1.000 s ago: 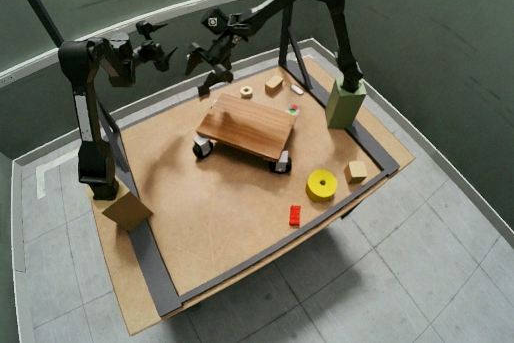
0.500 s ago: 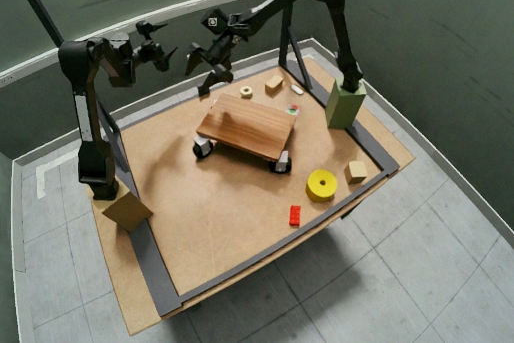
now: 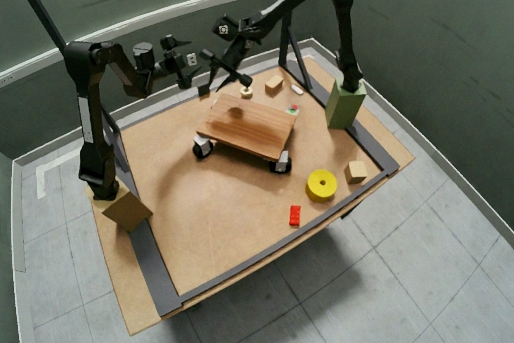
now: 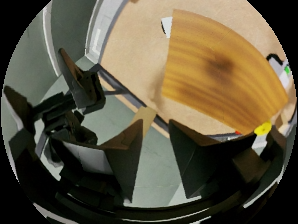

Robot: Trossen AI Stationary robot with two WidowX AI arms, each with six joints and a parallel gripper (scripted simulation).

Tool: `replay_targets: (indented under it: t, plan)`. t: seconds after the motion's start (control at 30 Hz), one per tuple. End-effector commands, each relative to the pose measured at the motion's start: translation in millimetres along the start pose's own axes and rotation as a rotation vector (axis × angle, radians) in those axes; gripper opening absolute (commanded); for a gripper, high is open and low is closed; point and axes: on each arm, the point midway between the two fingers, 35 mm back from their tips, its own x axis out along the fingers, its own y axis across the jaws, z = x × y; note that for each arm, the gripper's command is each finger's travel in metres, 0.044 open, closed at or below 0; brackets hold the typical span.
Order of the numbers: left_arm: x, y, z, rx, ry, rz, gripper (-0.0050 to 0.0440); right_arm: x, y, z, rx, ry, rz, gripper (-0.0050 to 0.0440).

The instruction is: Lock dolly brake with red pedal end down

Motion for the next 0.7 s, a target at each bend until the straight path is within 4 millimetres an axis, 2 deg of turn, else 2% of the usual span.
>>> replay_targets:
  t: [0.0, 0.1, 0.13, 0.5, 0.57, 0.67]
  plan:
    - [-11, -3, -4, -0.128, -0.019, 0.01, 0.008, 2, -4, 15, -0.039, -0.006, -0.004, 0.044]
    - [-15, -21, 5, -0.337, -0.062, -0.034, 0.0008, 6, -33, 33, -0.13, -0.006, -0.064, 0.044]
    - [-16, -26, 8, -0.388, -0.071, -0.047, 0.0, 6, -40, 38, -0.151, -0.006, -0.079, 0.044]
    - [-31, -78, 33, -0.954, -0.126, -0.219, 0.0, -2, -117, 87, -0.36, 0.02, -0.254, 0.044]
    - [-31, -78, 33, -0.954, -0.126, -0.219, 0.0, -2, -117, 87, -0.36, 0.02, -0.254, 0.044]
    - [-38, -97, 43, -1.164, -0.123, -0.298, 0.0, -11, -144, 104, -0.425, 0.039, -0.323, 0.044]
